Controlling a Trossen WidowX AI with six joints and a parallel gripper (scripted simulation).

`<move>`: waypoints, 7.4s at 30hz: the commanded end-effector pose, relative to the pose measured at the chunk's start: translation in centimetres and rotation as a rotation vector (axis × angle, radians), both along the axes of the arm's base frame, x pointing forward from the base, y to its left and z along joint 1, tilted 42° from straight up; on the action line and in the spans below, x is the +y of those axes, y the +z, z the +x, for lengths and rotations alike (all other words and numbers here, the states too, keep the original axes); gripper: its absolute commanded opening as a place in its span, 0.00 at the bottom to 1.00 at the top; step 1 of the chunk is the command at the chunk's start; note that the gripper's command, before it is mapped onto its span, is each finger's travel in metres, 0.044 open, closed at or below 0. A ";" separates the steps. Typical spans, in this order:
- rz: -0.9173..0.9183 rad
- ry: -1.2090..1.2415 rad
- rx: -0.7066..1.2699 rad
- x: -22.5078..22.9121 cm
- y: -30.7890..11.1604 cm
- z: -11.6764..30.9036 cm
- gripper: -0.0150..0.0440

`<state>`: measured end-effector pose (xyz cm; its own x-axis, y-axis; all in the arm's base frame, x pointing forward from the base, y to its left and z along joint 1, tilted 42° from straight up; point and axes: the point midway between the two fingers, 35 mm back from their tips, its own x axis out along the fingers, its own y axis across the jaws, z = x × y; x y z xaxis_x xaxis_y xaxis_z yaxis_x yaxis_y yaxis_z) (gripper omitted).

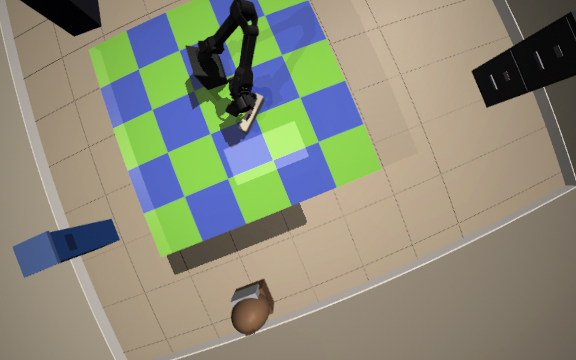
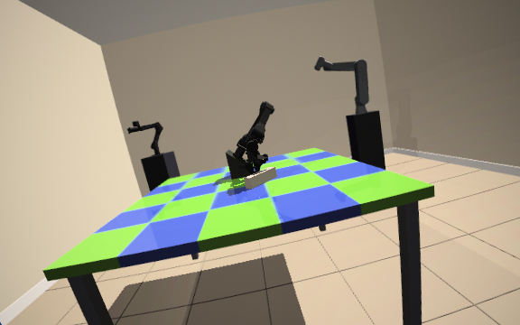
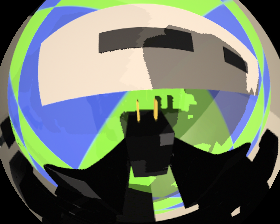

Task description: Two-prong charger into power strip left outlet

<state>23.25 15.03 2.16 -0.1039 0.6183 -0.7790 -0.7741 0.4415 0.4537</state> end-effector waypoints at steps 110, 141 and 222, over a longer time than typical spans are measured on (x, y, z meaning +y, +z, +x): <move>0.006 -0.003 -0.004 1.5 1.3 1.5 0.25; 0.006 -0.003 -0.004 2.3 1.8 2.3 0.25; 0.007 -0.003 -0.005 2.8 3.0 3.1 0.25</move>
<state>25.19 16.97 3.95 -0.1274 0.5832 -0.8023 -0.7551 0.4674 0.4597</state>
